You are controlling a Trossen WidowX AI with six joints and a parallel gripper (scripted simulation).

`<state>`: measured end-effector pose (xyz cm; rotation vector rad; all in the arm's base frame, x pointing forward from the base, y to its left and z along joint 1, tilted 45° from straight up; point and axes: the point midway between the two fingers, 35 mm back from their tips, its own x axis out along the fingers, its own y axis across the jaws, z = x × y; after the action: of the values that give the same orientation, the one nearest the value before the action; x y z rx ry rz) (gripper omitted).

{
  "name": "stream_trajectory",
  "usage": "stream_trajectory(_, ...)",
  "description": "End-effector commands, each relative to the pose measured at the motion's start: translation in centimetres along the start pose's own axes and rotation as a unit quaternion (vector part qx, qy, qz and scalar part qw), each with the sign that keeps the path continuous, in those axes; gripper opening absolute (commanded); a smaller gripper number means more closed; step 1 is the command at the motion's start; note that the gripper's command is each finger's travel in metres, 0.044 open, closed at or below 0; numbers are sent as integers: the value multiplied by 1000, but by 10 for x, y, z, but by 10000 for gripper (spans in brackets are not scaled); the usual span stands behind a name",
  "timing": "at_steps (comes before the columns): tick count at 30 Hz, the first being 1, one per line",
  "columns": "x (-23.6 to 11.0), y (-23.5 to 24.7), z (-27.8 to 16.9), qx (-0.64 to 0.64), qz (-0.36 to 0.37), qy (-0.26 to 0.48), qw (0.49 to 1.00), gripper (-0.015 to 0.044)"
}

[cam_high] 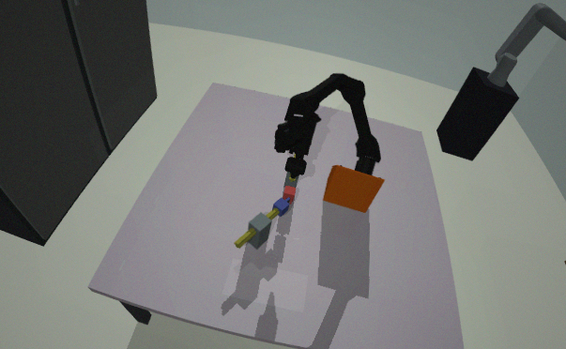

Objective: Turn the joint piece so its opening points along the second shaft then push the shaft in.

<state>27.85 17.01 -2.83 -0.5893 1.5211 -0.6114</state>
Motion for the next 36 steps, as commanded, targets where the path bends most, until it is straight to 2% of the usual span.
stream_trajectory(1,3,-5,1,37,12,7,999,440)
stream_trajectory(9,13,-23,5,166,52,33,984,440)
stream_trajectory(18,24,-42,7,308,92,66,945,440)
stream_trajectory(27,36,-60,7,441,126,102,883,440)
stream_trajectory(36,47,-77,5,563,153,140,800,440)
